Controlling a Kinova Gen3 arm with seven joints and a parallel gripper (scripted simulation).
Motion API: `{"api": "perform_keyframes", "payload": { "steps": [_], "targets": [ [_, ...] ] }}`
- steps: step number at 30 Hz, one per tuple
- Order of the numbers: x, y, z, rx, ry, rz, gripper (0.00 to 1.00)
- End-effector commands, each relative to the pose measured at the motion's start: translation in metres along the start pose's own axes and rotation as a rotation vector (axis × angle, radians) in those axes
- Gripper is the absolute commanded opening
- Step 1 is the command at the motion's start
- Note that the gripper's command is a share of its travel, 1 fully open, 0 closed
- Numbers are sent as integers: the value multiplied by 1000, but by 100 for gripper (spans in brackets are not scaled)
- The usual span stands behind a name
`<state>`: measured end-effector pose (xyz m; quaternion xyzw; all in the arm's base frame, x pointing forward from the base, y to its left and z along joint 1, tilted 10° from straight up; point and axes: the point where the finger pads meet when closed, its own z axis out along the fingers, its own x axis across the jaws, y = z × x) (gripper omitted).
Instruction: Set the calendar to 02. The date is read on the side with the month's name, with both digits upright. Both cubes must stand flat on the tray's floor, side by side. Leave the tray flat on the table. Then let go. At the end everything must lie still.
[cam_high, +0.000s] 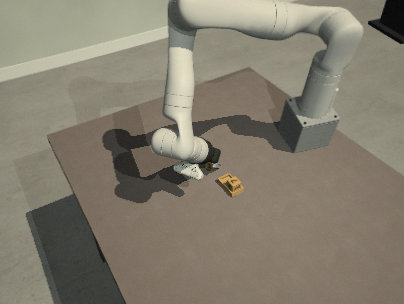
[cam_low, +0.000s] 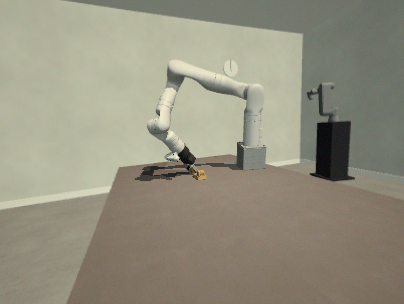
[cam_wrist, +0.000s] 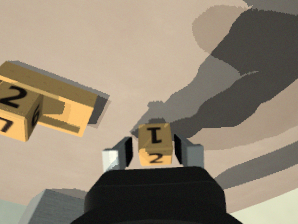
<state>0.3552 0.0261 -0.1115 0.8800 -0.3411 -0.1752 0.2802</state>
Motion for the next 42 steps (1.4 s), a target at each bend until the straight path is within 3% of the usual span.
{"api": "perform_keyframes", "payload": {
  "steps": [1, 21, 22, 42],
  "targets": [
    [2, -3, 0, 6, 6, 7, 90],
    [2, -3, 0, 6, 6, 7, 90],
    [2, -3, 0, 6, 6, 7, 60],
    [2, -3, 0, 6, 6, 6, 60]
  ]
}}
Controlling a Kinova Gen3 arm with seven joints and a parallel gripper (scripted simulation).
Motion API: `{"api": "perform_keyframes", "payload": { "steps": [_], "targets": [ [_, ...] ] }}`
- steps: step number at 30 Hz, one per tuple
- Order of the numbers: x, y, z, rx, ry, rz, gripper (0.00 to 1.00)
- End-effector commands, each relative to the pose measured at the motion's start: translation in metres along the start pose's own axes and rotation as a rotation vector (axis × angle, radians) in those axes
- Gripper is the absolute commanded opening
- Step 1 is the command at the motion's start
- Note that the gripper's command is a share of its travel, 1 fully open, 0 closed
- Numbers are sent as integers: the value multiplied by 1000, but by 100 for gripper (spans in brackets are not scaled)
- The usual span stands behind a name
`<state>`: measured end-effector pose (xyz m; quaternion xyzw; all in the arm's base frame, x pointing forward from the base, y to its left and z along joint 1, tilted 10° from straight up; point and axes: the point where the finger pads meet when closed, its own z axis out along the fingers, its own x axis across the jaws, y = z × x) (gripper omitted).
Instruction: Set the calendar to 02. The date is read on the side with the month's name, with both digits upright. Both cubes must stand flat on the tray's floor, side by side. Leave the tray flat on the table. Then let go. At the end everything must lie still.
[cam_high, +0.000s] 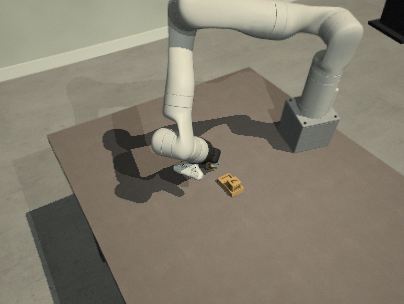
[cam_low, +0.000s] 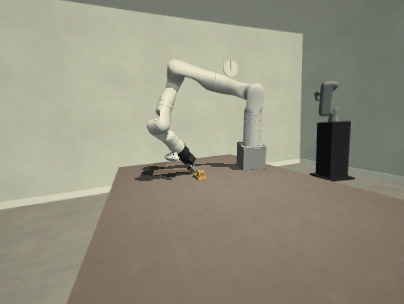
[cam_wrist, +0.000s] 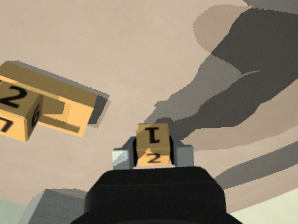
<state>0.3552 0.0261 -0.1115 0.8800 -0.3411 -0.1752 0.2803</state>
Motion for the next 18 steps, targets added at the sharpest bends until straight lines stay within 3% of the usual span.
{"api": "perform_keyframes", "payload": {
  "steps": [1, 18],
  "targets": [
    [2, -3, 0, 6, 5, 6, 60],
    [2, 0, -2, 3, 6, 5, 60]
  ]
}}
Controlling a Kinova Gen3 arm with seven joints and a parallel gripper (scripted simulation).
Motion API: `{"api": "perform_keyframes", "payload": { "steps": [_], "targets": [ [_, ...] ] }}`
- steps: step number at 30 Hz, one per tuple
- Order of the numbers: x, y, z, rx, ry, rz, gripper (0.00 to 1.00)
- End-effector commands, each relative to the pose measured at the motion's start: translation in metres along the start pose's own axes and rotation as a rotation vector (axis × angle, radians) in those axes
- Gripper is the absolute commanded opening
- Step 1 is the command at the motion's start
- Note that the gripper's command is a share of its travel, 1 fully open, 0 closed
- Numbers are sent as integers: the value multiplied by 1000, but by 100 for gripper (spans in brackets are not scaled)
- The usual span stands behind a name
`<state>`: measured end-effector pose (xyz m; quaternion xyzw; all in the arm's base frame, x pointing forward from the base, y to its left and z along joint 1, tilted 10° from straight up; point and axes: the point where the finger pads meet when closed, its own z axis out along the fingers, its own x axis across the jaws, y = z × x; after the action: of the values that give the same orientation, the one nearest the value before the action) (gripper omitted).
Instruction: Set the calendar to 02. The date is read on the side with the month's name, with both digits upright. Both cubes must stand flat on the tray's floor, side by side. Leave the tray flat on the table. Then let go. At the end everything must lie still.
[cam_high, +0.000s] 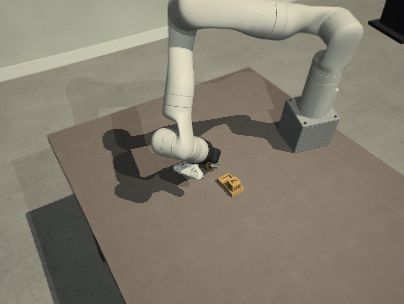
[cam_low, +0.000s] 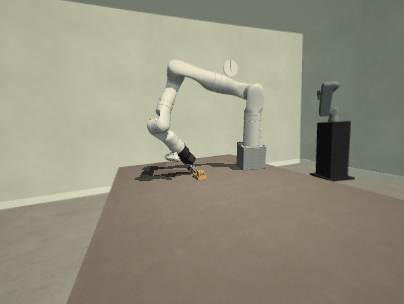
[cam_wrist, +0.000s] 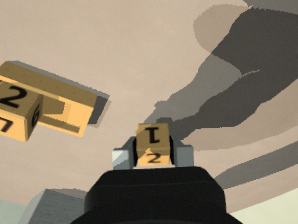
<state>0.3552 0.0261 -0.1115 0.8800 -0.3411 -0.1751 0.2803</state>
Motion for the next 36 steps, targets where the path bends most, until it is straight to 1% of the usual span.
{"api": "perform_keyframes", "payload": {
  "steps": [1, 3, 7, 9, 18, 20, 21, 23, 27, 36],
  "targets": [
    [2, 2, -4, 3, 8, 4, 60],
    [2, 2, -4, 3, 8, 4, 60],
    [2, 10, -12, 4, 9, 5, 60],
    [0, 15, -17, 3, 1, 0, 60],
    [-1, 42, -42, 3, 2, -4, 60],
    [-1, 42, -42, 3, 2, -4, 60],
    [2, 43, -44, 4, 9, 1, 60],
    [0, 47, -48, 3, 2, -4, 60],
    [2, 49, -51, 4, 7, 0, 60],
    [1, 49, -49, 2, 4, -1, 60]
  ]
}}
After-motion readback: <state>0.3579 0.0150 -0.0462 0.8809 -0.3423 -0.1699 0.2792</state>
